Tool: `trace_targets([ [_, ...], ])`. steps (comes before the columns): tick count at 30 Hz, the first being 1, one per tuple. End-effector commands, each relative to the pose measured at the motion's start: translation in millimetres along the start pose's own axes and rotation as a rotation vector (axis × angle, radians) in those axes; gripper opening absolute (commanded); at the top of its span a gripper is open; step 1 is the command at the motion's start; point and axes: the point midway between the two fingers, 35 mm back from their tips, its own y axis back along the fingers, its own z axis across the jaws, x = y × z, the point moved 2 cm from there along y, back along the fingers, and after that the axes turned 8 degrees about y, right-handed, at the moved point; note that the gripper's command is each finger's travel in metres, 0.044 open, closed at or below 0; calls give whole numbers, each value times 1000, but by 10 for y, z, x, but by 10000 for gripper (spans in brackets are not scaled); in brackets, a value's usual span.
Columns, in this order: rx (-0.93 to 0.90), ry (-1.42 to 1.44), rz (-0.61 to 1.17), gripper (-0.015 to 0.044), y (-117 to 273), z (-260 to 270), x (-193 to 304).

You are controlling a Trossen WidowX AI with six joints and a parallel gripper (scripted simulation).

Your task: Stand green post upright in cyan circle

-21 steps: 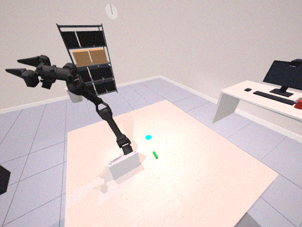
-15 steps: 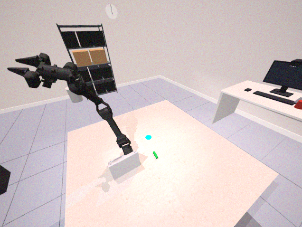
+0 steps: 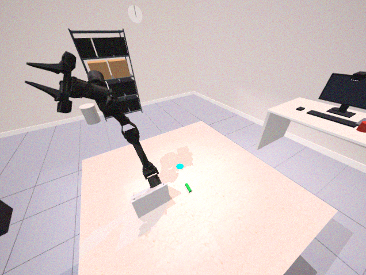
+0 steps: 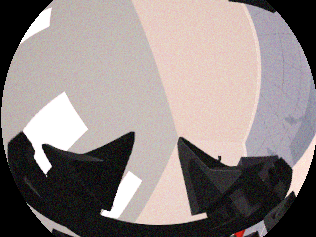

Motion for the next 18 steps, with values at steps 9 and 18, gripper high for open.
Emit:
trace_targets([
  [9, -101, 562, 358, 233, 495, -87, 1082],
  [18, -276, 971, 614, 233, 1055, -247, 1803],
])
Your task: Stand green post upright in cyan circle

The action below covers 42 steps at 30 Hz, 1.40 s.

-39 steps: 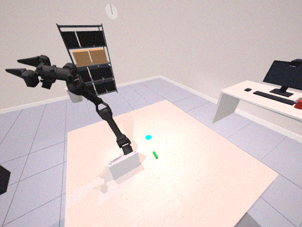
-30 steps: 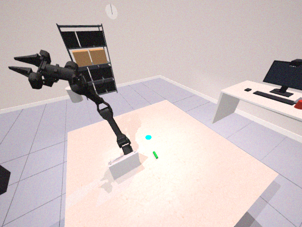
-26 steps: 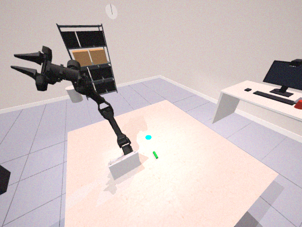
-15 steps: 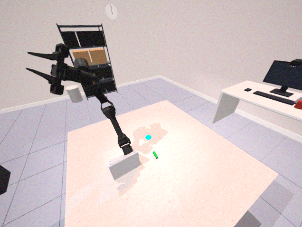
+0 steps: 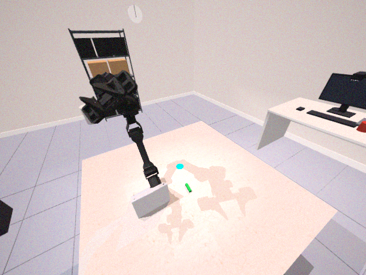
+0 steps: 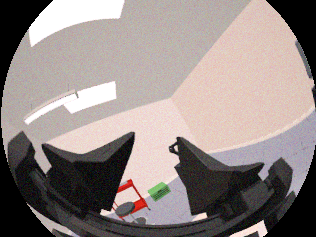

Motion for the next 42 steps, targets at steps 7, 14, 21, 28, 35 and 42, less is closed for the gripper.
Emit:
trace_targets([
  [7, -230, 463, 212, 233, 242, 568, 821],
  [14, -434, 782, 322, 233, 544, 883, 1394],
  [21, -670, 1085, 398, 233, 933, 1108, 1945],
  [28, -937, 1364, 439, 233, 1390, 1237, 2455],
  [35, -1232, 1610, 444, 233, 1896, 1266, 2907],
  [42, -1556, 1812, 411, 233, 2426, 1199, 3289],
])
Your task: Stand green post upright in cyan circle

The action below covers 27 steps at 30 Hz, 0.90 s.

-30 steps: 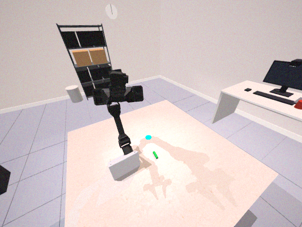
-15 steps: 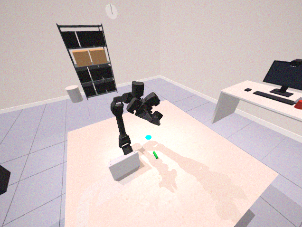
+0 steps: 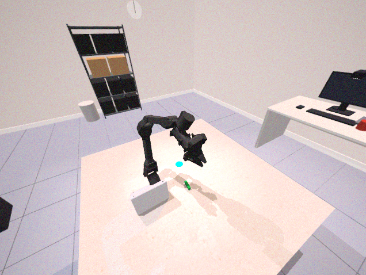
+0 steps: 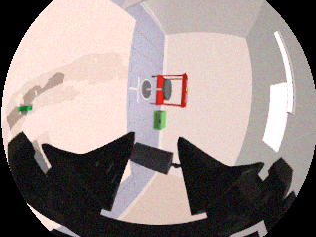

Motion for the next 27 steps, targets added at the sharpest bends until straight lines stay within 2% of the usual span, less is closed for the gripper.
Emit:
trace_targets([
  [1, -114, 160, -40, 233, -87, 323, -147],
  [13, -435, 638, -225, 233, -145, 1319, -485],
  [27, -755, 1093, -558, 233, 89, 2394, -649],
])
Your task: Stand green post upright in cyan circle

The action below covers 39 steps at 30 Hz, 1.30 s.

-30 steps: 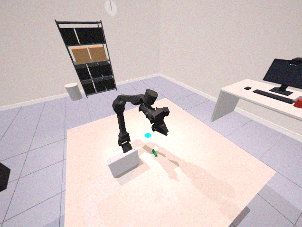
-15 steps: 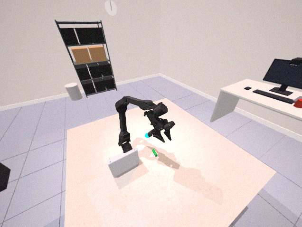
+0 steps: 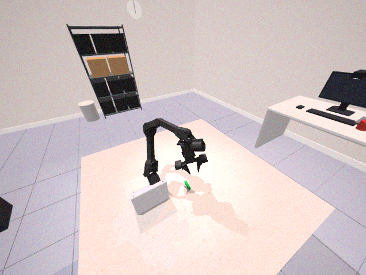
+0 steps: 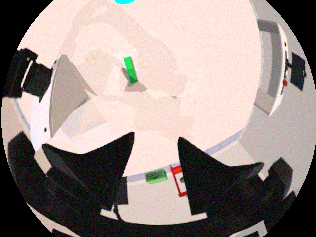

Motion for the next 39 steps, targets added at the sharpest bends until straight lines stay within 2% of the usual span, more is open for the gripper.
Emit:
trace_targets([
  [1, -59, 123, -98, 233, -140, 110, -238],
  [9, -141, 346, -289, 233, -320, 338, -672],
  [16, -144, 358, -301, 233, -347, 351, -701],
  [26, -143, 358, -301, 233, -1321, 519, -972],
  [31, -144, 359, -305, 233, -1446, 581, -1020],
  [39, -144, 359, -305, 23, -1446, 581, -1020],
])
